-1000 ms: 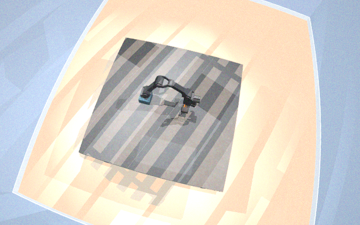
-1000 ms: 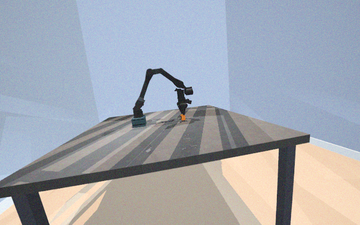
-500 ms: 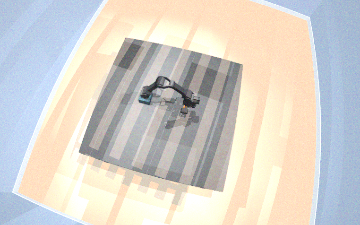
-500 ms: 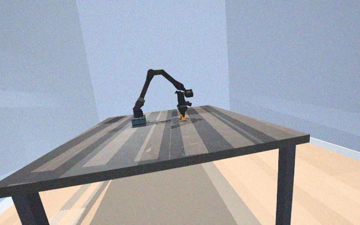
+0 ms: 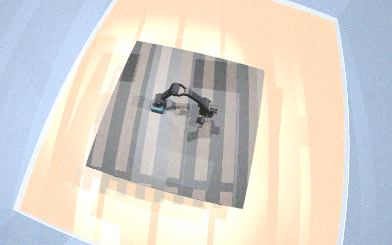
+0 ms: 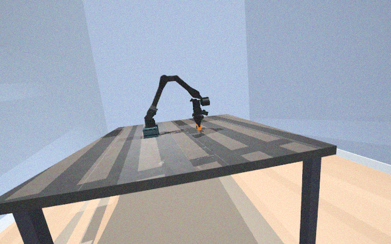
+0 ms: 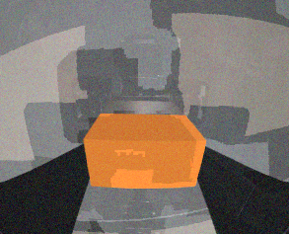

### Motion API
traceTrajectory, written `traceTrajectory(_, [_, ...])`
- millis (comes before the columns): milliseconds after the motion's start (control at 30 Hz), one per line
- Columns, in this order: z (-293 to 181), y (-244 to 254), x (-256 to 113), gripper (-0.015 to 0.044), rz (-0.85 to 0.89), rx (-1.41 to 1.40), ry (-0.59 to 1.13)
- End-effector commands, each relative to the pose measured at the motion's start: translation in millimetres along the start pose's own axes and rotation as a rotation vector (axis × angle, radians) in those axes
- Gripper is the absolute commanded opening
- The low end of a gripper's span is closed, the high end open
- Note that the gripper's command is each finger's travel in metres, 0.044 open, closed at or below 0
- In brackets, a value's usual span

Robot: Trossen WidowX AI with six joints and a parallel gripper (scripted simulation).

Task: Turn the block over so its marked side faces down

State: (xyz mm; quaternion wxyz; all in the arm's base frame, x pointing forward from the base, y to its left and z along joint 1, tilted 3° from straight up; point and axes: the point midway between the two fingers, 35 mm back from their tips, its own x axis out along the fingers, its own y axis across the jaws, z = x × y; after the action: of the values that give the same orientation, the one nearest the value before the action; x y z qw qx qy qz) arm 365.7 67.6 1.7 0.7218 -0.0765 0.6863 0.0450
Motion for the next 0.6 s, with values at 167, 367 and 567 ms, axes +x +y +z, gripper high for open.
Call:
traceTrajectory(167, [0, 0, 2, 0.0149, 0.0, -0.003, 0.004])
traceTrajectory(367, [0, 0, -23, 0.0011, 0.0, -0.003, 0.004])
traceTrajectory(567, [0, 0, -28, 0.0, 0.0, -0.003, 0.002])
